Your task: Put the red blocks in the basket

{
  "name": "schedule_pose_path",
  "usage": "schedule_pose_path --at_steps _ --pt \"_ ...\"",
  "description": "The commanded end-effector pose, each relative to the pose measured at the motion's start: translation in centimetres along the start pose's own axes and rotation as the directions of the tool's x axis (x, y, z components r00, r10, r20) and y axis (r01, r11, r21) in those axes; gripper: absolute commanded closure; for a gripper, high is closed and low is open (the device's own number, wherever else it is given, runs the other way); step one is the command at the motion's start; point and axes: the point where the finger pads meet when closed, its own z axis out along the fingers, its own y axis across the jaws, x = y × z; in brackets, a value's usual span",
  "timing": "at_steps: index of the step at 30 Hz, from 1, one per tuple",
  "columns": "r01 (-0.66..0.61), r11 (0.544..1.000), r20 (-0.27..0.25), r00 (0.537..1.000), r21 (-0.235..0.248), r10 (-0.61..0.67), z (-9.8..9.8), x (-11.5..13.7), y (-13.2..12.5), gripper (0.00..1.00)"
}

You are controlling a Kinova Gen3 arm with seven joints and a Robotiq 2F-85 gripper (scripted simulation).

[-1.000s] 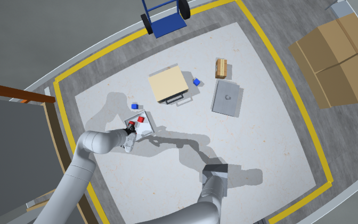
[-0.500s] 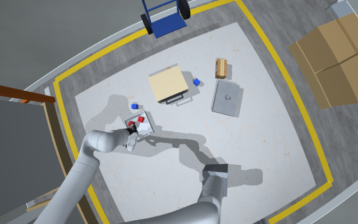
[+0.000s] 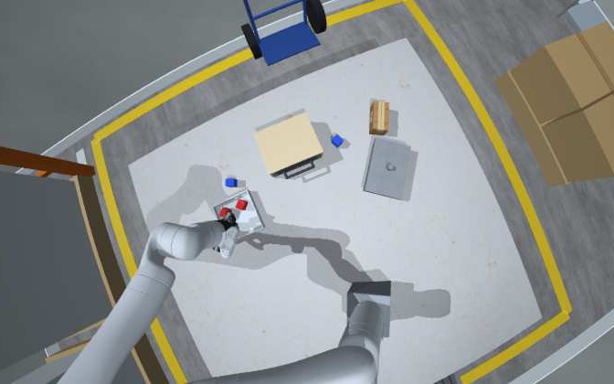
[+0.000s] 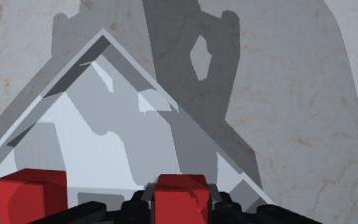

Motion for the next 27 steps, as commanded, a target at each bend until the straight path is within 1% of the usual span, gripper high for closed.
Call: schedule_pose_path --at_steps 1,27 --pt "0.0 1.0 0.002 1.0 0.0 0.0 0.08 -0.06 -0.02 0.9" --pt "0.0 1.0 0.002 1.0 0.0 0.0 0.44 -0.06 -0.02 0.9"
